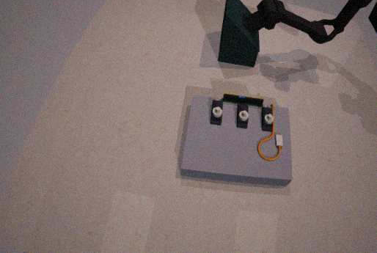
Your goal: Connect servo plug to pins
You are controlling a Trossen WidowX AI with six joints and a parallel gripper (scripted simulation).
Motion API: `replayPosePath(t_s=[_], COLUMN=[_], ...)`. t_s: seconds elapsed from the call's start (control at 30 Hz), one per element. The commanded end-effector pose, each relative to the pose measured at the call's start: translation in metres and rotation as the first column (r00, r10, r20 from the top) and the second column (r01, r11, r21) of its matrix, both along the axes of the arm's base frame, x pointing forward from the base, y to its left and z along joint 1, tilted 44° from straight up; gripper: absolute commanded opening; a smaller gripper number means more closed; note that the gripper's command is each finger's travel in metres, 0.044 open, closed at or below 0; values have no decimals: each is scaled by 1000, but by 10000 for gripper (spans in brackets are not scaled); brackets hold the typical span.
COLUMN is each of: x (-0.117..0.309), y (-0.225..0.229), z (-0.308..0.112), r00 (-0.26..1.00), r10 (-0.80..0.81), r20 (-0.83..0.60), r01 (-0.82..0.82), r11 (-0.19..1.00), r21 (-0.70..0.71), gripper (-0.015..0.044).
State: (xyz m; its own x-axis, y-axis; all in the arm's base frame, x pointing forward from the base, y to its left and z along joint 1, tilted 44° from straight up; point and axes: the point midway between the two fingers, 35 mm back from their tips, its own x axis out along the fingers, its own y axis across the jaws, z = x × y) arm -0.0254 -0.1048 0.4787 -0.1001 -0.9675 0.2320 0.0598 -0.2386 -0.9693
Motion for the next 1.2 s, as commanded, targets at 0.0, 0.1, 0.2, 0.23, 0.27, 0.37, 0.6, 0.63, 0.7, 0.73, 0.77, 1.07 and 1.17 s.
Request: replayPosePath(t_s=[0.0,0.1,0.2,0.23,0.27,0.37,0.6,0.63,0.7,0.73,0.77,1.07,1.17], x=[12,21,30,33,36,45,69,72,79,83,86,121,133], y=[-15,-23,-30,-32,-34,-40,-52,-53,-56,-57,-58,-65,-65], z=[-4,-6,-7,-8,-9,-11,-16,-17,-19,-20,-21,-30,-34], r00=[995,987,974,969,963,944,883,872,851,839,828,704,658], r10=[81,136,188,205,222,272,379,393,421,434,447,549,575], r20=[49,88,126,139,152,190,278,291,315,328,340,451,487], r01=[-82,-137,-191,-208,-226,-278,-396,-412,-444,-459,-475,-610,-651], r11=[997,990,982,978,974,961,918,911,896,888,880,792,759], r21=[12,12,11,11,10,8,3,3,1,0,-1,-12,-16], gripper=[115,115,115,115,115,115,115,115,115,115,115,115,115])
